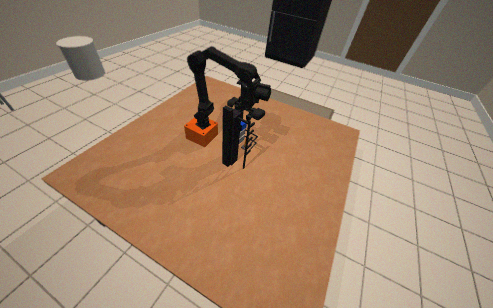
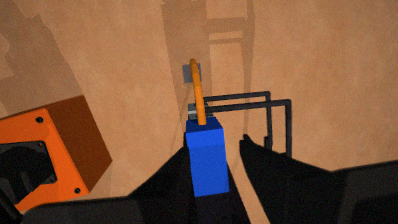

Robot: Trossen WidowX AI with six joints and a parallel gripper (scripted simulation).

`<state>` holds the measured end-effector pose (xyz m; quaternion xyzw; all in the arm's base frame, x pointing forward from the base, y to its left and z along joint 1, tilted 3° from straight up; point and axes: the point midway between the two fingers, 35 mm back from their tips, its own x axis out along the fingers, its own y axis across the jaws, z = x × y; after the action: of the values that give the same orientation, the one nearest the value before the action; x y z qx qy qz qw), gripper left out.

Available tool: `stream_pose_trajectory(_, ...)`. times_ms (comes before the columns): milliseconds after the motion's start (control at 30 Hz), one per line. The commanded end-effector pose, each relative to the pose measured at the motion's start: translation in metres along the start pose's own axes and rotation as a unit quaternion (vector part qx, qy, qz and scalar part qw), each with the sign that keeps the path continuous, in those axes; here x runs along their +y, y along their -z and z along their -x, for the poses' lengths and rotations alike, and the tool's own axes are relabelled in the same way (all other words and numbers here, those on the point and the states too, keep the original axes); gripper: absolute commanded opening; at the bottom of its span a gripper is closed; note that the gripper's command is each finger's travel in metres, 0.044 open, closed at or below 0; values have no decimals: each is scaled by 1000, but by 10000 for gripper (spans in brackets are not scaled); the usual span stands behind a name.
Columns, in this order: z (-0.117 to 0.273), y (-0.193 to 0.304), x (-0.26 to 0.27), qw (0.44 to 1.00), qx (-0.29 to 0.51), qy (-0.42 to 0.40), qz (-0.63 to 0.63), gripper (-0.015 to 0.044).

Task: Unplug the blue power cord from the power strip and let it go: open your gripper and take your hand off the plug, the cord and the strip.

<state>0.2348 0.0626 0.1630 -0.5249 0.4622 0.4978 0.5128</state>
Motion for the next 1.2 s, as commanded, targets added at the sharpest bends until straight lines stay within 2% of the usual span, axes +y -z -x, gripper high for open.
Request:
stream_pose_trajectory(0, -4, 1, 3, 1000, 3, -7, 3, 160)
stream_pose_trajectory(233, -4, 1, 3, 1000, 3, -7, 3, 160)
stream_pose_trajectory(1033, 0, 0, 0, 1000, 0, 0, 0, 0)
stream_pose_trajectory(1167, 0, 0, 0, 1000, 0, 0, 0, 0)
